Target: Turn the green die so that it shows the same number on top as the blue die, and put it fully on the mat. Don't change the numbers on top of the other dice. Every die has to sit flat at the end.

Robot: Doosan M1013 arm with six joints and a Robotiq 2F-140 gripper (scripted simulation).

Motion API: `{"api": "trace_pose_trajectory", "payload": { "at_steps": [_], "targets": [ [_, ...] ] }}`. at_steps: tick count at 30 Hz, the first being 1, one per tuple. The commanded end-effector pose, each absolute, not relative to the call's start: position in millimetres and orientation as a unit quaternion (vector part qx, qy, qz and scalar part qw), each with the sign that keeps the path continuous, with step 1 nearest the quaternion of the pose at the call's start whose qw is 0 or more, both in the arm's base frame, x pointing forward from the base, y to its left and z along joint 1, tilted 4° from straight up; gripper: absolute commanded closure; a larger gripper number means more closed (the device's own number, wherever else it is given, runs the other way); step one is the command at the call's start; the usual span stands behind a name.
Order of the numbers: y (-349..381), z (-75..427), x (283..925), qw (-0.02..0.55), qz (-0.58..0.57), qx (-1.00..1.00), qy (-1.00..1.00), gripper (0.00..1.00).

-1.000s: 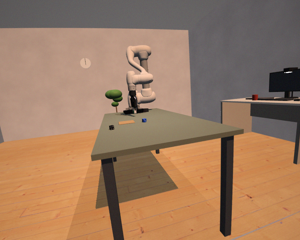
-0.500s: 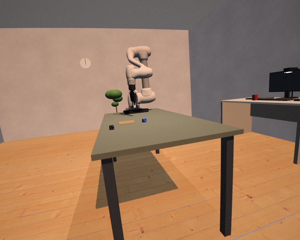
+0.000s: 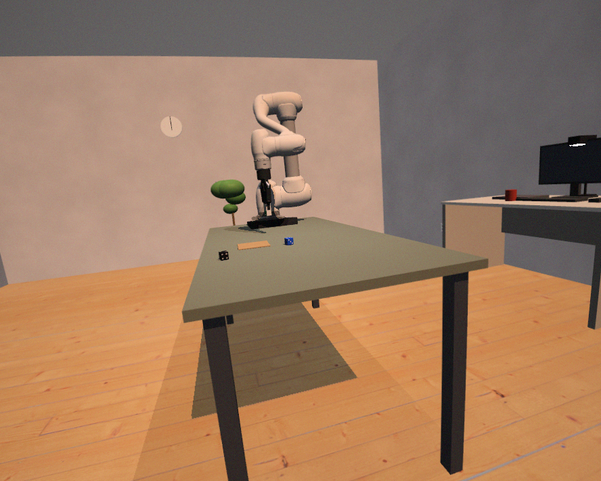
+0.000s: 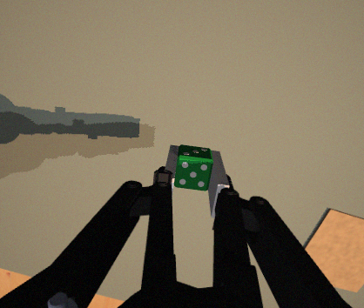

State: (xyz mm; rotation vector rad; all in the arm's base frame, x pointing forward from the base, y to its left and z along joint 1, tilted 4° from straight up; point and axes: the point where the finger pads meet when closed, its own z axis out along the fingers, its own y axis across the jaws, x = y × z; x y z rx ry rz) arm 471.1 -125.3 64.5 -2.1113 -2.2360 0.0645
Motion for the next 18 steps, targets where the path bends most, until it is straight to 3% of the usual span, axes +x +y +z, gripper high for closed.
{"api": "trace_pose_trajectory", "payload": {
  "at_steps": [1, 18],
  "targets": [
    [-138.1, 67.2, 499.2, 0.030, 0.025, -0.747, -0.664, 0.76],
    [-185.4, 68.8, 595.4, 0.021, 0.033, -0.914, -0.404, 0.76]
  ]
}}
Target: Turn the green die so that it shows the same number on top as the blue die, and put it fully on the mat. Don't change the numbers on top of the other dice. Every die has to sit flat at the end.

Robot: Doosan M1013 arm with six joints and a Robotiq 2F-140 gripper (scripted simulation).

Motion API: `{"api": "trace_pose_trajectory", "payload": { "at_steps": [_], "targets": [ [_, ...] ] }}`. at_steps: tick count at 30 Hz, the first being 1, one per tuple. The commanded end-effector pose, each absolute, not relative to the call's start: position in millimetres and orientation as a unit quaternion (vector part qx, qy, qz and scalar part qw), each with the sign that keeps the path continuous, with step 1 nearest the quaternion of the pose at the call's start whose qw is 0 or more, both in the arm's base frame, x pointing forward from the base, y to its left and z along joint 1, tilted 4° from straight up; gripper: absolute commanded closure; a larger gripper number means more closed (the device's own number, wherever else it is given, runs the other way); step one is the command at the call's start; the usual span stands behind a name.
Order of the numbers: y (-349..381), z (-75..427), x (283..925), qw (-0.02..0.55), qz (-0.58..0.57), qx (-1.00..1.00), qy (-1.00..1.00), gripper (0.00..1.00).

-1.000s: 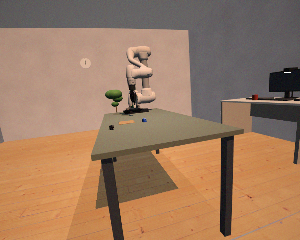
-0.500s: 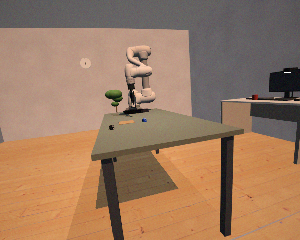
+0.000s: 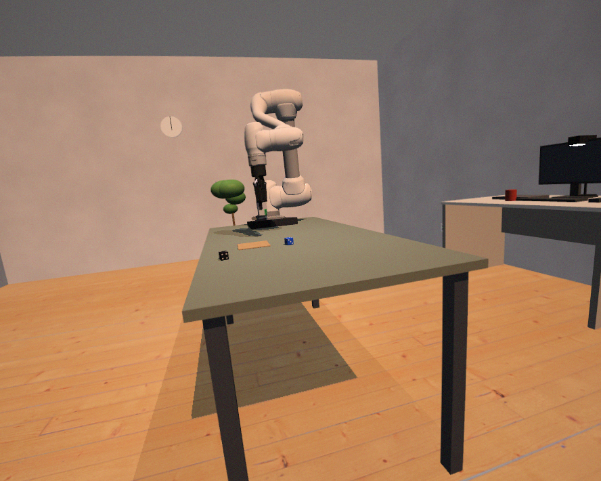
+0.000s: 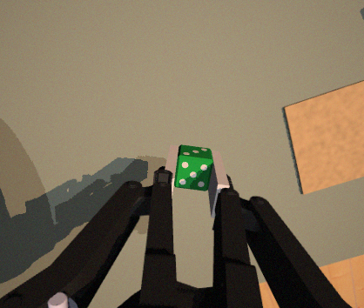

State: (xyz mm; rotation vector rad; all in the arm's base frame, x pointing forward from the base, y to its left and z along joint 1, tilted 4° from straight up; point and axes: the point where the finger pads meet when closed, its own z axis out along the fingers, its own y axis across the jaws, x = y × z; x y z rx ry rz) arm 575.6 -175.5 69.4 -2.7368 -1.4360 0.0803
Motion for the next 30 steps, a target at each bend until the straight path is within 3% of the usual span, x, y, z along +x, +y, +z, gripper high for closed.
{"api": "trace_pose_trajectory", "payload": {
  "at_steps": [1, 30],
  "targets": [
    [-188.3, 68.5, 600.9, 0.020, 0.033, -0.921, -0.387, 0.76],
    [-274.7, 44.6, 749.0, 0.000, 0.039, -0.989, 0.140, 0.76]
  ]
}}
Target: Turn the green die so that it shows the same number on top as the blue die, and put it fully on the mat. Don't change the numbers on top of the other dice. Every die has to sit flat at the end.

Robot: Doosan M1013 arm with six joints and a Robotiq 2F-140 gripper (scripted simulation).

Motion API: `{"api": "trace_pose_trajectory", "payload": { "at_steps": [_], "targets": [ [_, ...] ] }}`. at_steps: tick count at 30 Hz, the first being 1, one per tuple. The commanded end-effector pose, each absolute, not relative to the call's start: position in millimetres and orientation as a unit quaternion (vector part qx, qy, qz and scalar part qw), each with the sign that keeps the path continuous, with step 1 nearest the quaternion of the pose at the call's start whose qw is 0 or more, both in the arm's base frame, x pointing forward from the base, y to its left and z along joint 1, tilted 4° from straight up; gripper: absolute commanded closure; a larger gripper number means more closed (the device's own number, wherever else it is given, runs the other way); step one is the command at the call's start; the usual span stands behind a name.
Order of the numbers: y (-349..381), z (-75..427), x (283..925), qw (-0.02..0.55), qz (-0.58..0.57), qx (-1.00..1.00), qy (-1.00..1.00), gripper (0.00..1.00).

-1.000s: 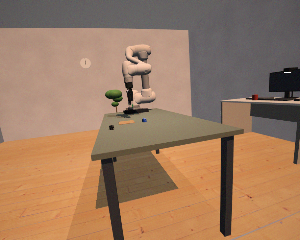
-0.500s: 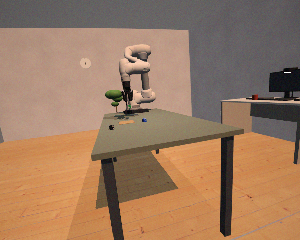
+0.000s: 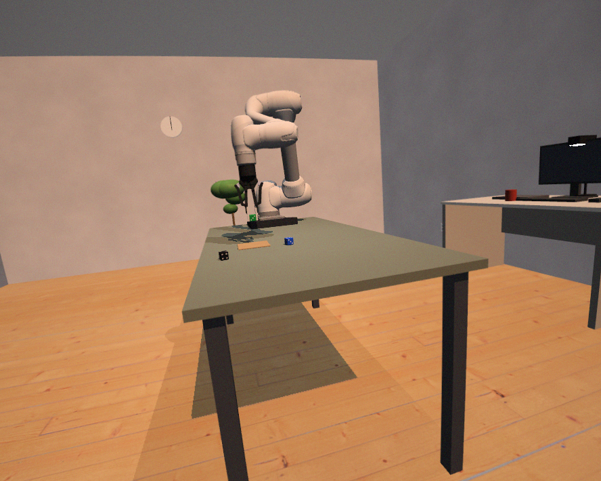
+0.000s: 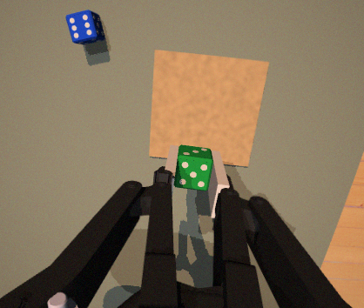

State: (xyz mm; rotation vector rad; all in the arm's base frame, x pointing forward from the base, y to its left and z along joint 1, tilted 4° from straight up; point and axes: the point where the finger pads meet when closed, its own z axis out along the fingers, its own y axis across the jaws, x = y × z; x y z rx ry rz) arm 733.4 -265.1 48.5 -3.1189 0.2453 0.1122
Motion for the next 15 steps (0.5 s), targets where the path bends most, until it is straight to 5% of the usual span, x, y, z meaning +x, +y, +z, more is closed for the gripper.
{"api": "trace_pose_trajectory", "payload": {
  "at_steps": [1, 15],
  "targets": [
    [-277.1, 43.5, 752.7, 0.000, 0.039, -0.987, 0.155, 0.76],
    [-280.7, 41.9, 758.2, -0.001, 0.039, -0.983, 0.177, 0.76]
  ]
}}
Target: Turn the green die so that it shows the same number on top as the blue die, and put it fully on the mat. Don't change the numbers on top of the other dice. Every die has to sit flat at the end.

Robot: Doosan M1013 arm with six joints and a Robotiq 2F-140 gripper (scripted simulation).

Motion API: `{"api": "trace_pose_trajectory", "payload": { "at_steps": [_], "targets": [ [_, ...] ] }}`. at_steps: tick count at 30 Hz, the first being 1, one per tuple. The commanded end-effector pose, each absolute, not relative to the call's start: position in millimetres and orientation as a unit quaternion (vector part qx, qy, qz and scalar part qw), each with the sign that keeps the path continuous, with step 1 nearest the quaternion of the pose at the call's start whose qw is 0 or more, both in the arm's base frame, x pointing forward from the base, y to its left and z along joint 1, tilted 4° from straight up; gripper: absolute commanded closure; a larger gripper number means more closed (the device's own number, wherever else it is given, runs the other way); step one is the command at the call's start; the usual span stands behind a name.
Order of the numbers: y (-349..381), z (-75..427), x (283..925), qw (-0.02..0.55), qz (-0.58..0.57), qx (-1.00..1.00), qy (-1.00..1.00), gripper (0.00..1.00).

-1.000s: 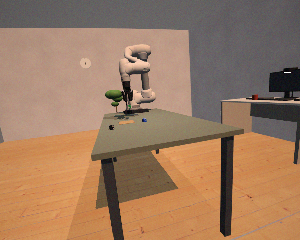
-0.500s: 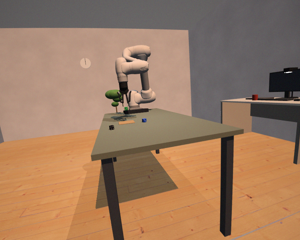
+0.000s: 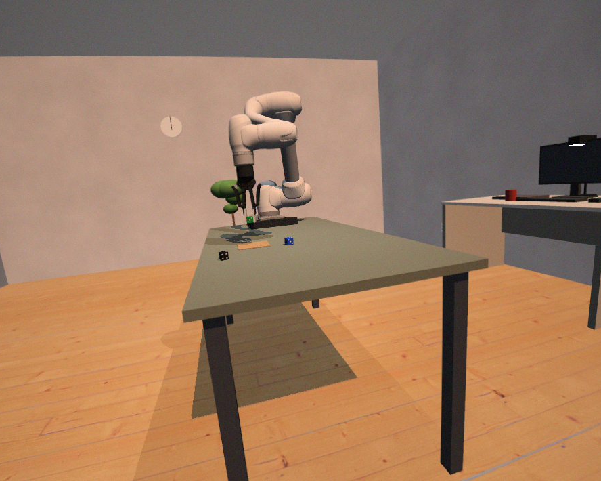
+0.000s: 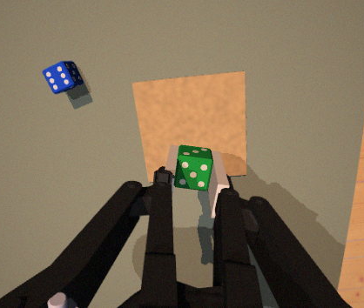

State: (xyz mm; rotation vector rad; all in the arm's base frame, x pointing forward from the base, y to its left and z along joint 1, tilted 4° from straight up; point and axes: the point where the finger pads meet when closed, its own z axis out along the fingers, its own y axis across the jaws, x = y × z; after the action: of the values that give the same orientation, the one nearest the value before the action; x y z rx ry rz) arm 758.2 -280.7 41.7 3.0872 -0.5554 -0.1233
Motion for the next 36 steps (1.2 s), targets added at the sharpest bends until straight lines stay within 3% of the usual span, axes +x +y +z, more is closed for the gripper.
{"api": "trace_pose_trajectory", "payload": {
  "at_steps": [1, 12, 36],
  "targets": [
    [-280.7, 41.9, 758.2, 0.001, -0.039, 0.983, -0.177, 0.76],
    [-280.6, 34.3, 757.6, 0.001, -0.039, 0.983, -0.177, 0.76],
    [-279.6, -50.7, 751.1, 0.001, -0.039, 0.983, -0.177, 0.76]
  ]
}}
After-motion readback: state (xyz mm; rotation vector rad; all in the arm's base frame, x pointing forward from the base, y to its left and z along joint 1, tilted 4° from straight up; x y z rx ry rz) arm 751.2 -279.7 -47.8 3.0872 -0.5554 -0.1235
